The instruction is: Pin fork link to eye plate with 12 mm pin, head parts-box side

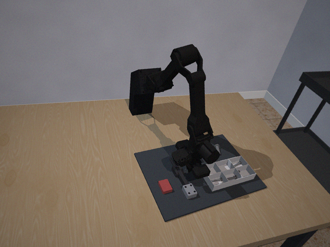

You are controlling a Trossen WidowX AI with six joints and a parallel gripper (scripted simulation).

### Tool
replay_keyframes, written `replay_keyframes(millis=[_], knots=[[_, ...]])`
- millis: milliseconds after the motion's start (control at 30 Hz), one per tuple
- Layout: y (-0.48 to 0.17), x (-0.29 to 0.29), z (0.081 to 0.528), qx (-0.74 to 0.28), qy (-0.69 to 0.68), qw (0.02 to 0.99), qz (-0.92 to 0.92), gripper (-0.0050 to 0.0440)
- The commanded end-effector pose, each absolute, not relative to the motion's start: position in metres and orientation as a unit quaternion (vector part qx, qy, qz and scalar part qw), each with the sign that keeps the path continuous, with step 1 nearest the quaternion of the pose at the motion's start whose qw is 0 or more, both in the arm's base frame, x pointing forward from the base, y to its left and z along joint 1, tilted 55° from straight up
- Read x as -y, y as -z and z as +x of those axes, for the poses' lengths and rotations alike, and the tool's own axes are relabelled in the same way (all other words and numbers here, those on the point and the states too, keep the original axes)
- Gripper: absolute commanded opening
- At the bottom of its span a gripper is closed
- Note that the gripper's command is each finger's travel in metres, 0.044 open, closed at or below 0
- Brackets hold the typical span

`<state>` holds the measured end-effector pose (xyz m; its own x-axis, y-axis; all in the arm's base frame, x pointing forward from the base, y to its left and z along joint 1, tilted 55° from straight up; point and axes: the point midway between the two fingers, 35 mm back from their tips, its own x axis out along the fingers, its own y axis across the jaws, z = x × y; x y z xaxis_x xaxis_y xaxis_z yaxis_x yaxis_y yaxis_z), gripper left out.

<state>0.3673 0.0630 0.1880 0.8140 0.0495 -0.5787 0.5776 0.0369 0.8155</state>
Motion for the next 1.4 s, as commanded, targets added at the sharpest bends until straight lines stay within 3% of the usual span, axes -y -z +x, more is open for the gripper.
replay_keyframes(millis=[0, 1367], knots=[[-0.195, -0.053, 0.366, -0.218, 0.196, 0.682, 0.670, -0.0050], [-0.194, -0.065, 0.368, -0.221, 0.196, 0.681, 0.670, -0.0050]])
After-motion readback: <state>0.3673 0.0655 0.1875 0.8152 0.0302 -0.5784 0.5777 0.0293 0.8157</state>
